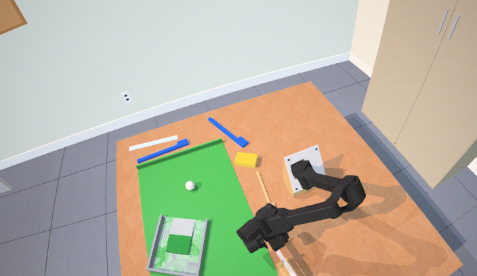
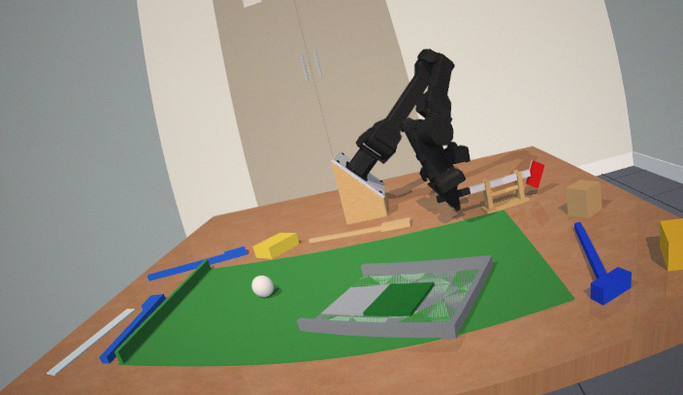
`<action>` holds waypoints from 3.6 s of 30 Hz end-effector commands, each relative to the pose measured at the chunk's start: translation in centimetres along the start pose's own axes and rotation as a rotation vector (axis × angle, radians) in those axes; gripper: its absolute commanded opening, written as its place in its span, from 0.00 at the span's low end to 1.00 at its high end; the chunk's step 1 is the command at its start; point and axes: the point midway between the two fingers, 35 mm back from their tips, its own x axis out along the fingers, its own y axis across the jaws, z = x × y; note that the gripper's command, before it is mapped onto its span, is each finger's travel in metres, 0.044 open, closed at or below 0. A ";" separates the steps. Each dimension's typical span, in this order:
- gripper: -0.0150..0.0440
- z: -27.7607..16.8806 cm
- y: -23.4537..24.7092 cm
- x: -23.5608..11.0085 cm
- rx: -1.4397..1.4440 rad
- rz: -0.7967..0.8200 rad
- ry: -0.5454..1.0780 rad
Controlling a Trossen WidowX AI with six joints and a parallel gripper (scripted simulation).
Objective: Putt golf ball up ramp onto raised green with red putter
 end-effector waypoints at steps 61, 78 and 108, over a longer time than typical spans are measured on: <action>0.25 -7.6 -3.3 -12.9 0.603 -0.100 0.141; 0.25 -18.7 -2.3 -17.5 1.259 -0.212 0.206; 0.25 -31.5 4.5 -20.9 2.133 -0.312 0.177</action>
